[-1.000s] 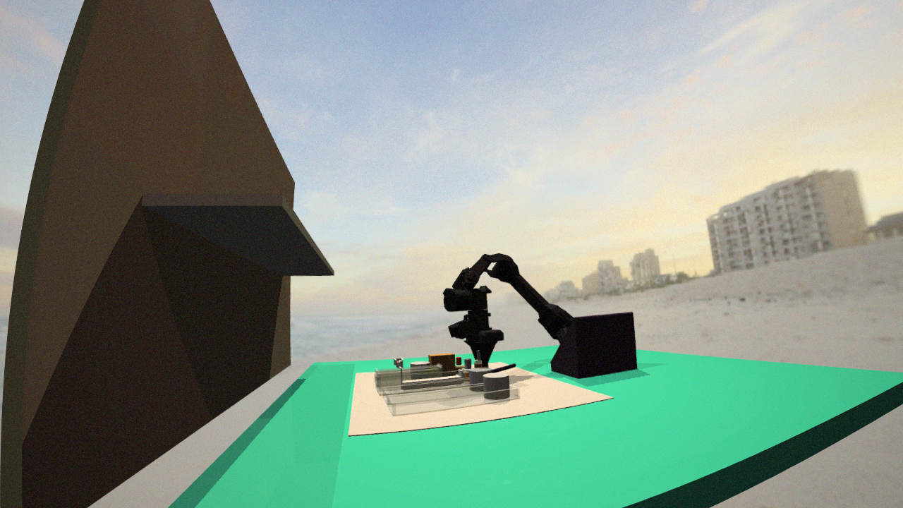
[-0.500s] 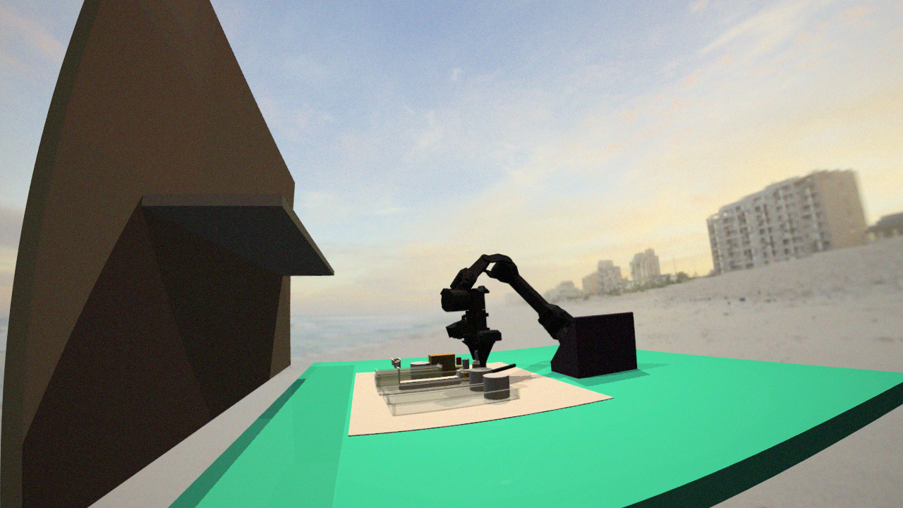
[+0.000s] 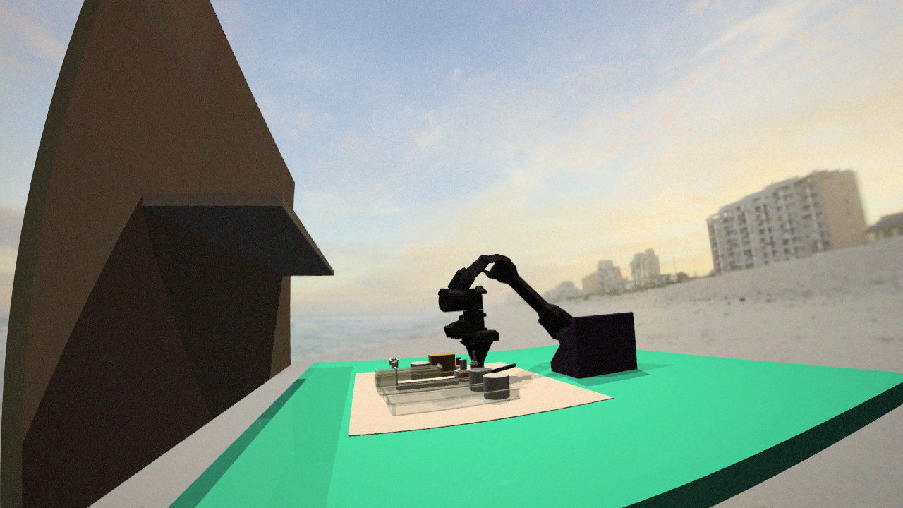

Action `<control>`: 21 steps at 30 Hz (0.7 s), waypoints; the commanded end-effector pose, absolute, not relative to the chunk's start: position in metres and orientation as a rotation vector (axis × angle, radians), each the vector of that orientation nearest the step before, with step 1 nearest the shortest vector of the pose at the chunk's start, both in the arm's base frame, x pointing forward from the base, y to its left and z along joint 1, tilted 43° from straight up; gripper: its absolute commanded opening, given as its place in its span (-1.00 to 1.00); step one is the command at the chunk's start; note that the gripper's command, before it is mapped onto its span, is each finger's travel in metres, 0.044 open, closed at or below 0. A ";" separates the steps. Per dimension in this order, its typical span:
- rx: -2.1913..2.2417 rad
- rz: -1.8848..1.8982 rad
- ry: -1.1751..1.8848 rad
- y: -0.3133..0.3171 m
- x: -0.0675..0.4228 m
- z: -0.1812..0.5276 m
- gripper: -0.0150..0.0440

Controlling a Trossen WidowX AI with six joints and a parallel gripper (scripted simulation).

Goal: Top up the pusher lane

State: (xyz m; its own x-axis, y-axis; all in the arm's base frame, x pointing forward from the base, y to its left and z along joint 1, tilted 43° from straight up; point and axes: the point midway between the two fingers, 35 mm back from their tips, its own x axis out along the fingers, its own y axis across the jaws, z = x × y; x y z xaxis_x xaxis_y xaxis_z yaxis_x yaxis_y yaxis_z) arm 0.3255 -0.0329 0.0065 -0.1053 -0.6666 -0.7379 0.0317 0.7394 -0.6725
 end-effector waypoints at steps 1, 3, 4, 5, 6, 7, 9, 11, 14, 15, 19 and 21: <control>-0.534 -0.643 1.555 -0.034 0.334 0.010 -0.49; -0.534 -0.643 1.555 -0.034 0.334 0.010 -0.49; -0.534 -0.644 1.555 -0.034 0.335 0.010 -0.49; -0.534 -0.644 1.555 -0.034 0.335 0.010 -0.49; -0.534 -0.644 1.555 -0.034 0.336 0.010 -0.49; -0.534 -0.644 1.555 -0.034 0.336 0.010 -0.49; -0.534 -0.644 1.555 -0.034 0.337 0.011 -0.49; -0.534 -0.644 1.555 -0.034 0.338 0.011 -0.49; -0.534 -0.644 1.555 -0.034 0.339 0.011 -0.49; -0.534 -0.644 1.555 -0.034 0.340 0.011 -0.49; -0.534 -0.644 1.555 -0.034 0.341 0.012 -0.49; -0.534 -0.644 1.555 -0.034 0.342 0.012 -0.49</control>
State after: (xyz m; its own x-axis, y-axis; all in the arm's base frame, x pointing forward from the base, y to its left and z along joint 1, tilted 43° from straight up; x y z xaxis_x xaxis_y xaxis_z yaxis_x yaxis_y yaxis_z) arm 0.3335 -0.0331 0.0079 -0.1086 -0.6664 -0.7377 0.0304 0.7395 -0.6725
